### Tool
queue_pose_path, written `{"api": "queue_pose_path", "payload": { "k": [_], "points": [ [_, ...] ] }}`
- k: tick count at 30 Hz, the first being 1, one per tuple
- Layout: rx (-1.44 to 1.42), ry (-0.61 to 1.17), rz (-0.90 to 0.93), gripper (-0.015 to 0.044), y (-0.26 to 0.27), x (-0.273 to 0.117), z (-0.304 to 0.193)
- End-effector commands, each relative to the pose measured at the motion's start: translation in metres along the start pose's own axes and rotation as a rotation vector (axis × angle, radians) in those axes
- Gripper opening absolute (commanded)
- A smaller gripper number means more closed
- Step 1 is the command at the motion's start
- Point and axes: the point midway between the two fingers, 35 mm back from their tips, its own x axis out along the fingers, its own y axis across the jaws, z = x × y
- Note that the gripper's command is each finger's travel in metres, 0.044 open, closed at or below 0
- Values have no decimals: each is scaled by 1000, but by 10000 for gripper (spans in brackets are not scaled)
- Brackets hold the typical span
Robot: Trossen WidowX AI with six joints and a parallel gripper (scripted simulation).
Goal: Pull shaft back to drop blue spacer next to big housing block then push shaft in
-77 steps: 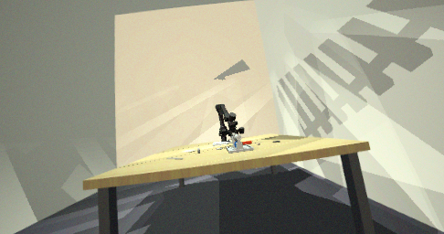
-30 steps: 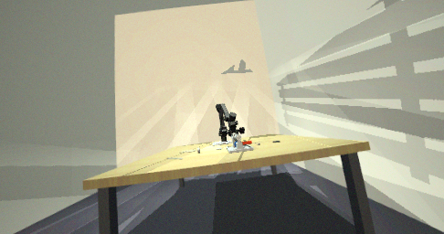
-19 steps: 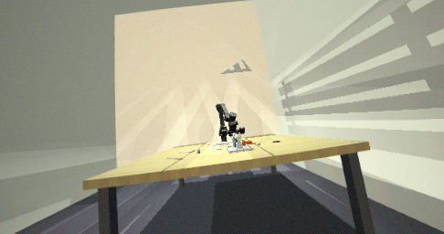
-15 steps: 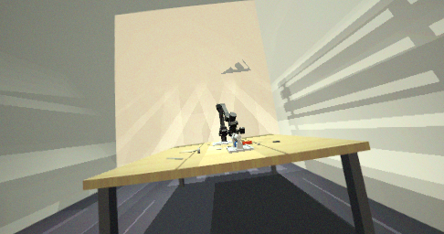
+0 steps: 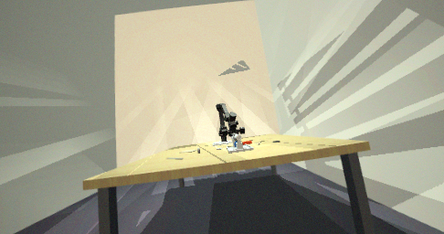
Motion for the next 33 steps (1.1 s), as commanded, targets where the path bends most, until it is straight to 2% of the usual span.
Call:
{"api": "queue_pose_path", "payload": {
  "k": [1, 33],
  "points": [
    [-5, -1, -2, 0, 0, 2, 2],
    [-5, -2, -2, 0, 0, 10, 10]
  ]
}}
